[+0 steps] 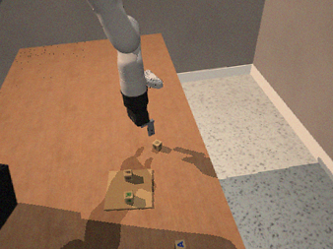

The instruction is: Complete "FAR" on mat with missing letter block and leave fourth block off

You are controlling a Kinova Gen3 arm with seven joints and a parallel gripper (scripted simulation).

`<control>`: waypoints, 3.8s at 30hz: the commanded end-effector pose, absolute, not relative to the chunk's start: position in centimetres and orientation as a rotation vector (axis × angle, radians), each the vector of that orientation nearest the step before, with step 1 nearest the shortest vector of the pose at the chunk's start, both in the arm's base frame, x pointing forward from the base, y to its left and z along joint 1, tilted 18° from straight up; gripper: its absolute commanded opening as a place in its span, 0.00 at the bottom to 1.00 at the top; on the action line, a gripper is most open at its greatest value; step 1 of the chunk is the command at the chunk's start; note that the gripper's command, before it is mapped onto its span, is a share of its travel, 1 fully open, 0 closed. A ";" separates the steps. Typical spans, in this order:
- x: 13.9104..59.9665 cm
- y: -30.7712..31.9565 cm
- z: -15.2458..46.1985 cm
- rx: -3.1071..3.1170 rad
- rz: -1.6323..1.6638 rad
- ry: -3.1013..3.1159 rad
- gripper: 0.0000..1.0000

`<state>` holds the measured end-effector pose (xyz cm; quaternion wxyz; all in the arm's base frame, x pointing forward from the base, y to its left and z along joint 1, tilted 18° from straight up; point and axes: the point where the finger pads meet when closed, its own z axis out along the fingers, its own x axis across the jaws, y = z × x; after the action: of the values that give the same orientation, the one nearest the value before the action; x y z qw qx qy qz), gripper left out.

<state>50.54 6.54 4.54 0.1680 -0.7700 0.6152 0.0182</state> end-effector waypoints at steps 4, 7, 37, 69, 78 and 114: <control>50.3 4.6 4.4 -2.179 0.054 1.776 1.00; 50.1 4.1 4.4 -2.183 0.058 1.779 1.00; 49.9 3.7 4.3 -2.186 0.061 1.782 1.00; 47.8 1.4 3.2 -2.187 0.061 1.787 1.00; 38.3 -4.7 0.2 -2.187 0.061 1.784 1.00; 37.4 -5.0 0.1 -2.186 0.061 1.782 1.00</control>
<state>37.41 -5.00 0.02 0.1594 -0.7651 0.6235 0.0219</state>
